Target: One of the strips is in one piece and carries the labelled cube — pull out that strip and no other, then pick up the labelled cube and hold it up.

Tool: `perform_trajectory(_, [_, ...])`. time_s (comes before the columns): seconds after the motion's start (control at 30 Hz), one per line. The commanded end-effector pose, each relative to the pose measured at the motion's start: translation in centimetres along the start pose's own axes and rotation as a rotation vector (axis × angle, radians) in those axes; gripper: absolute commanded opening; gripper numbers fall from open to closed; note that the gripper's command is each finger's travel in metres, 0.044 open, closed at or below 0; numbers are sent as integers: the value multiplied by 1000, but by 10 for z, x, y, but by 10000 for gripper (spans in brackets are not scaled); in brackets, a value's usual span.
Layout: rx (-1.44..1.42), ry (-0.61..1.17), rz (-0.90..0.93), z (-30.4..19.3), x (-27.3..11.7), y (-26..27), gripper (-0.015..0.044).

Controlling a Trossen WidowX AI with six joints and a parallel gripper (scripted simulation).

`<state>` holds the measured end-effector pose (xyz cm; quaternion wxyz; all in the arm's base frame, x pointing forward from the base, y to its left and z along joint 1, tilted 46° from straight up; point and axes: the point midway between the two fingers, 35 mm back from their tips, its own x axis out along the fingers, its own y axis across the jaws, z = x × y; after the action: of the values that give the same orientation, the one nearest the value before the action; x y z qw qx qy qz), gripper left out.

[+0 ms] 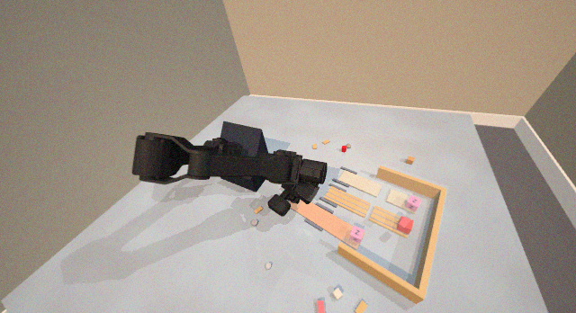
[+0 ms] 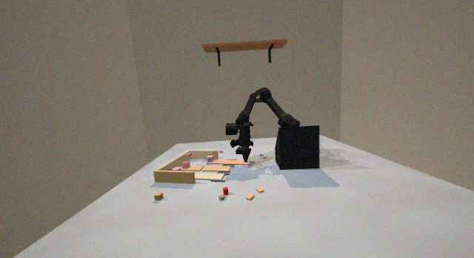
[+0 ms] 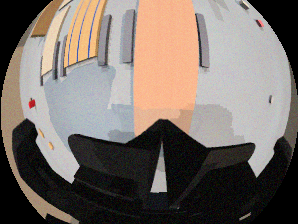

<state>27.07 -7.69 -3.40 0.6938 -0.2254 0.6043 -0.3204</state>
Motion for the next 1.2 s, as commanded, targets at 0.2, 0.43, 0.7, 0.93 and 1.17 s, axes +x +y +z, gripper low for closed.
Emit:
perform_trajectory(0.2, [-7,18,-5,-22,3,-1,0])
perform_trajectory(0.43, [-7,19,-5,-32,3,-1,0])
perform_trajectory(0.7, [-8,19,-5,-44,3,-2,0])
perform_trajectory(0.93, [-8,20,-5,-55,3,-2,0])
perform_trajectory(1.17, [-9,20,-5,-66,3,-2,0])
